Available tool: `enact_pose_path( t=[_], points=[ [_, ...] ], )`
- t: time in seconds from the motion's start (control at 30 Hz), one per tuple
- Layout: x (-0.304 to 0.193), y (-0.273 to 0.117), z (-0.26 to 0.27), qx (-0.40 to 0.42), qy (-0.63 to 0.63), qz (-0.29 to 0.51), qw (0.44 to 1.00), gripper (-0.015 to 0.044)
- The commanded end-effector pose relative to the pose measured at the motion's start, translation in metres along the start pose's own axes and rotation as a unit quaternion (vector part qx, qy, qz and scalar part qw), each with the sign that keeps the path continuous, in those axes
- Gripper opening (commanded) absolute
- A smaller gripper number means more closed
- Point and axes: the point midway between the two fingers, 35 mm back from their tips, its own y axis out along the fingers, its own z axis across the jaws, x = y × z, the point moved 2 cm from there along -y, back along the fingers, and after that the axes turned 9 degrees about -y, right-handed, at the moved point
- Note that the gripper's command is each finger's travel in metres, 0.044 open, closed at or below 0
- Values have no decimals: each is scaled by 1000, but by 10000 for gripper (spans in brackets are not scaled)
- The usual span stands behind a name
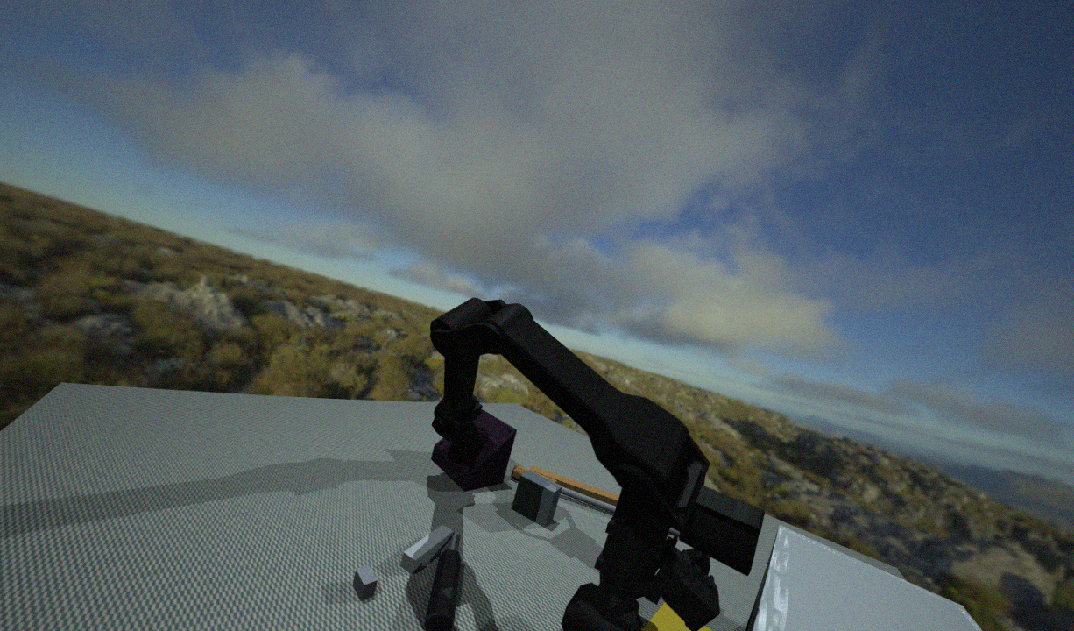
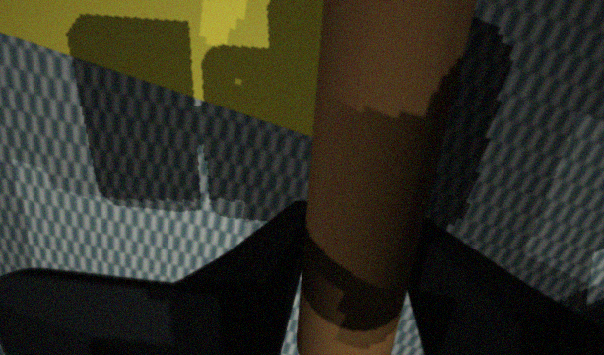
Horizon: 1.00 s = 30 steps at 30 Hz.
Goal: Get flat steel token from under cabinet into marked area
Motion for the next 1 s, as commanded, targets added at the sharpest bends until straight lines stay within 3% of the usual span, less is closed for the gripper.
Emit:
enact_pose_path(
  t=[0.0,0.97],
  points=[
    [6,0,-1,-1,4,-1,1000,0],
    [9,3,0,-1,4,-1,1000,0]
  ],
)
